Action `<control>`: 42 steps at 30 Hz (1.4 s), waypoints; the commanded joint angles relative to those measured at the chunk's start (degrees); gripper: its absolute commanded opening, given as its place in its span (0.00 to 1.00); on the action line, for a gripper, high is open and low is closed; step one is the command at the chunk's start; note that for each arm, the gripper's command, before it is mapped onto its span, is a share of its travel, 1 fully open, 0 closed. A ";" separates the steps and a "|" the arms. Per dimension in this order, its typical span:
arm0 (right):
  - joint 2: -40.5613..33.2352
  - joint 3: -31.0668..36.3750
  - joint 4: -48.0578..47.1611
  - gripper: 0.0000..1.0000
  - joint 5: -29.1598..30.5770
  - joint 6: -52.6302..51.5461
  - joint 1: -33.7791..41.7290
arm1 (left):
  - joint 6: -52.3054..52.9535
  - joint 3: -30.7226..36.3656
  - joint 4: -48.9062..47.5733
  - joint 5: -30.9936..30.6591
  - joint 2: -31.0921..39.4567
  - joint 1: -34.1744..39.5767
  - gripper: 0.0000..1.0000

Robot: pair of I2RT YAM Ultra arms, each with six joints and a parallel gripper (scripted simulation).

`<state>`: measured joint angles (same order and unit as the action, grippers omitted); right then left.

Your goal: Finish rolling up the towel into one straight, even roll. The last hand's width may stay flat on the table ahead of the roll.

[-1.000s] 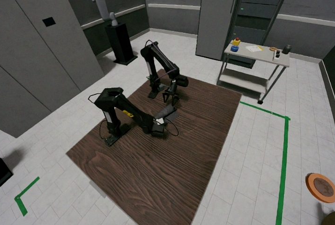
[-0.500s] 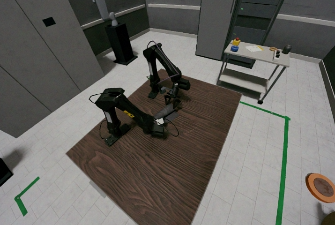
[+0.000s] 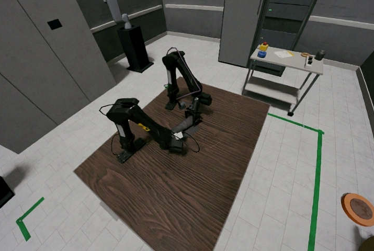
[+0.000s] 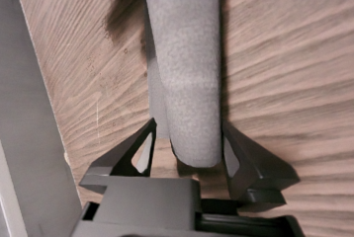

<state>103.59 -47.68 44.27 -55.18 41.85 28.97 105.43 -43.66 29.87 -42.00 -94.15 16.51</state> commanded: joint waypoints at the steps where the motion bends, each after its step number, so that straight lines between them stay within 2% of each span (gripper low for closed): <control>1: 0.20 -1.67 -0.41 0.30 -1.69 0.91 -0.69 | -0.61 0.57 -1.58 -0.99 -0.53 -0.33 0.77; 2: 0.20 -1.67 -0.41 0.30 -1.69 0.91 -0.69 | -0.61 0.57 -1.58 -0.99 -0.53 -0.33 0.77; 6: 0.21 -1.67 -0.41 0.30 -1.69 0.91 -0.69 | -0.65 0.59 -1.63 -0.98 -0.52 -0.32 0.60; 17: 0.21 -1.67 -0.41 0.30 -1.69 0.91 -0.68 | -0.66 0.59 -1.63 -0.98 -0.52 -0.32 0.48; 42: 0.21 -1.67 -0.41 0.30 -1.69 0.91 -0.68 | -0.66 0.60 -1.63 -0.99 -0.52 -0.32 0.37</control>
<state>103.59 -47.68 44.25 -55.31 41.85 28.97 105.41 -43.66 29.10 -42.13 -94.15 16.51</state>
